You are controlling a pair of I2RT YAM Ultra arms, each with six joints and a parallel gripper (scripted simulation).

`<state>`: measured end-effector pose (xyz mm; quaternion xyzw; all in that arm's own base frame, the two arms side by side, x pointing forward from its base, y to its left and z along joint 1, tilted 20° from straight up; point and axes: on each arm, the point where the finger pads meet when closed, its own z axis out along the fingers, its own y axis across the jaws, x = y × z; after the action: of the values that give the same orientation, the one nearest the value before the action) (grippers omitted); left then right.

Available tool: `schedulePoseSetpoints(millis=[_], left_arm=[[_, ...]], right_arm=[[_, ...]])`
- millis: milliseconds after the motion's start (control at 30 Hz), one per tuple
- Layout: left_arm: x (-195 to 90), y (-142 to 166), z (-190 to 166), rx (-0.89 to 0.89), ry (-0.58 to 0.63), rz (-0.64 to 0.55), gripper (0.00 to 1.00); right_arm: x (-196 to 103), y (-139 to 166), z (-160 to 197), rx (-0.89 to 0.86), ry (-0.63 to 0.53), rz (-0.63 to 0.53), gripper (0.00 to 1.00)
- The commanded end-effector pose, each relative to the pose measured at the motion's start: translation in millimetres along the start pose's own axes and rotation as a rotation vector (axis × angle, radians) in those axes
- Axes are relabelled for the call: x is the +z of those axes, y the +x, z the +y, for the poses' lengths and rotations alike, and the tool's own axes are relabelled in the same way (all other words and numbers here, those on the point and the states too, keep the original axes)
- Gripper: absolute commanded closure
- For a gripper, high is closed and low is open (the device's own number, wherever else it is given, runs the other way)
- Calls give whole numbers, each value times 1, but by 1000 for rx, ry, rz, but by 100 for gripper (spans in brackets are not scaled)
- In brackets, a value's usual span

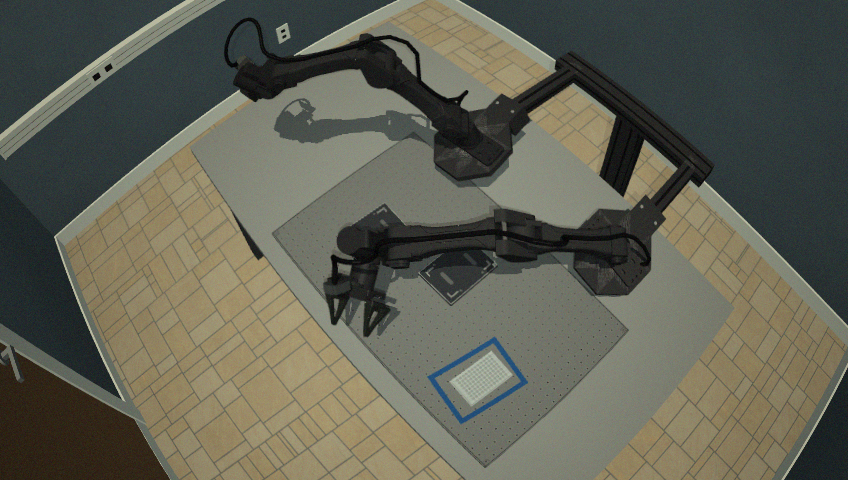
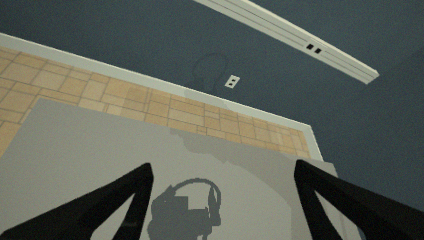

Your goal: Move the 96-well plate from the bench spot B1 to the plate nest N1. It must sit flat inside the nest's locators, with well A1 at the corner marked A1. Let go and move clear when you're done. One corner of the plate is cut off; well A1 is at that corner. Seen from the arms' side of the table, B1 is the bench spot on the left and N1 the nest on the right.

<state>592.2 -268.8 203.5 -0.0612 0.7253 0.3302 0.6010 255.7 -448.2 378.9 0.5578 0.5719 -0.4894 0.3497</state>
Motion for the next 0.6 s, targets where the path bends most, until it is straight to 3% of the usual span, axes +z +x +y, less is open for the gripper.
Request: schedulePoseSetpoints(millis=[0, 200, 433, 500, 567], left_arm=[[-2, -5, 0, -14, 10, -3, 0], [0, 4, 6, -48, 48, 23, 0], [-4, 28, 34, -43, 124, 96, 0], [-4, 28, 34, -43, 124, 96, 0], [-6, 39, 43, -51, 171, 131, 0]], right_arm=[[-2, -8, -1, 17, -8, -18, 0], [-42, -3, 44, -22, -153, -56, 0], [-164, 43, 131, -158, -486, -109, 0], [-164, 43, 131, -158, -486, -109, 0], [-214, 62, 152, -203, -615, -140, 0]])
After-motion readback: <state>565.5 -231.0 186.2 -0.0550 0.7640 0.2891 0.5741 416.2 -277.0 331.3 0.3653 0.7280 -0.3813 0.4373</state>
